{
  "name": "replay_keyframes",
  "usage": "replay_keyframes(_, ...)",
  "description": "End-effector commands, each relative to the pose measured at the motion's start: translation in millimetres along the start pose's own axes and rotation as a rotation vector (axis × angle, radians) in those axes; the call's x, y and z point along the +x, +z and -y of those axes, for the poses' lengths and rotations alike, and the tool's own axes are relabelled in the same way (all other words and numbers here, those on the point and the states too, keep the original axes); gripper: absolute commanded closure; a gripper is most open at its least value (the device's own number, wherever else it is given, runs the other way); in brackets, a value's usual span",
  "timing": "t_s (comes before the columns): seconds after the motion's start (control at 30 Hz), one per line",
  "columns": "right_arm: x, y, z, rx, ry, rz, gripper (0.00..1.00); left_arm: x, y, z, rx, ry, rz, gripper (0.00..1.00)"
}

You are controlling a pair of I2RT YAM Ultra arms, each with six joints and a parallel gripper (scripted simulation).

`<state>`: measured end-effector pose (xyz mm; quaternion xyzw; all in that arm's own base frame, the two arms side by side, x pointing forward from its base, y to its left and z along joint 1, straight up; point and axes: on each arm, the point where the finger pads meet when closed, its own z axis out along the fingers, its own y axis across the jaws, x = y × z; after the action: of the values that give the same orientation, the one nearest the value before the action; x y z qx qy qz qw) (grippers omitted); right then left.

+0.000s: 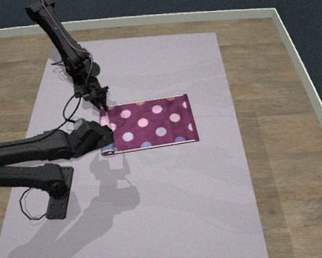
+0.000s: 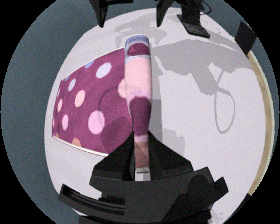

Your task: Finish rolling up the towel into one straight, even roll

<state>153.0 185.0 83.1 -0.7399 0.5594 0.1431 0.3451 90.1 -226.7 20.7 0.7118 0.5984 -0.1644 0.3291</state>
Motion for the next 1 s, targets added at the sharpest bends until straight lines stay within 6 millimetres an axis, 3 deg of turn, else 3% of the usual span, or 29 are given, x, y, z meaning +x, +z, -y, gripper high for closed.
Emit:
replay_keyframes(0.0,1.7,2.5,-0.3,-0.013,-0.001,0.009,0.02,-2.0,-1.1,4.3,0.098,-0.063,-0.004,0.86)
replay_keyframes(0.97,8.1,3.2,3.4,-0.023,-0.013,0.015,0.02,-6.8,-6.8,2.2,0.652,-0.540,0.007,0.86)
